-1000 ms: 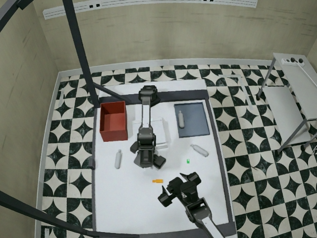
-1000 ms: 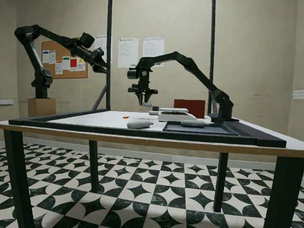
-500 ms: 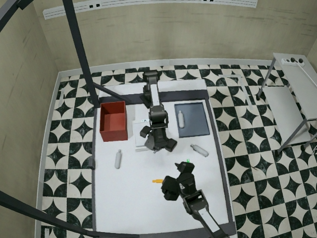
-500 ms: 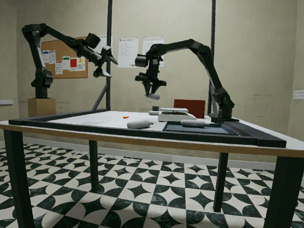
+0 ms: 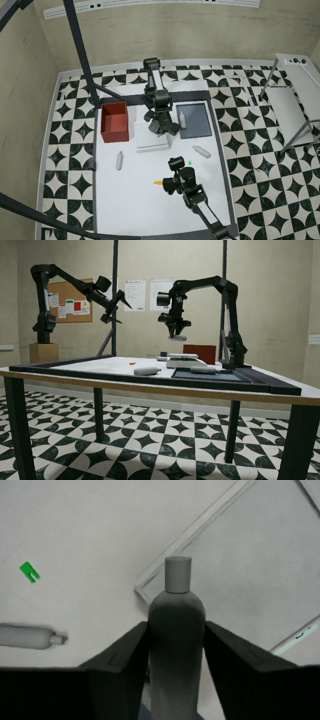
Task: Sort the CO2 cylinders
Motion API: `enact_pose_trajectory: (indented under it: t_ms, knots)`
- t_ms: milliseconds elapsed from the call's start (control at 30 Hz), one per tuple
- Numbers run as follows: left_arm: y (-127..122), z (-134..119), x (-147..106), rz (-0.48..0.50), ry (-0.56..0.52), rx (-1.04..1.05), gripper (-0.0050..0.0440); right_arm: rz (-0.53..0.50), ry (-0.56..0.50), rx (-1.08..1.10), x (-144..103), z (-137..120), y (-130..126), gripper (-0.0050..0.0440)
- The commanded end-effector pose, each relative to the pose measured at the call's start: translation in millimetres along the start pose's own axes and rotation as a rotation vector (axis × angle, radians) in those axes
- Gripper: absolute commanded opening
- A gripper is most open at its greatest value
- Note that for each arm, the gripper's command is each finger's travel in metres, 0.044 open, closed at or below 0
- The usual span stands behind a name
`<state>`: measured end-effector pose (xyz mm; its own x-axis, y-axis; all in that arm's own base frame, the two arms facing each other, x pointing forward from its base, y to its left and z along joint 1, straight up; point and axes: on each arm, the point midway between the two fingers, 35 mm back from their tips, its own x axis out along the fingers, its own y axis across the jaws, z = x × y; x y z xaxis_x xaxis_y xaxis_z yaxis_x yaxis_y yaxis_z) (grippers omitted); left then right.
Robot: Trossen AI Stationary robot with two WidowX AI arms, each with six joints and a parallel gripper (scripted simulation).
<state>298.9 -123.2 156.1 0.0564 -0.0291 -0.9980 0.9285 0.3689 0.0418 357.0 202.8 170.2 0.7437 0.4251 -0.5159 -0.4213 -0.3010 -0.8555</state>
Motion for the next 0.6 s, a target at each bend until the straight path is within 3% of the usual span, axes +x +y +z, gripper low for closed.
enact_pose_trajectory:
  t_ms: [0,567]
  knots:
    - [-11,-20,-13,0.021,-0.010,0.008,-0.0050,-0.034,0.019,-0.193,8,-7,-16,0.0440]
    - [-46,-68,-10,-0.014,0.028,0.019,-0.0050,-0.009,0.080,-0.960,49,-27,-19,0.0440]
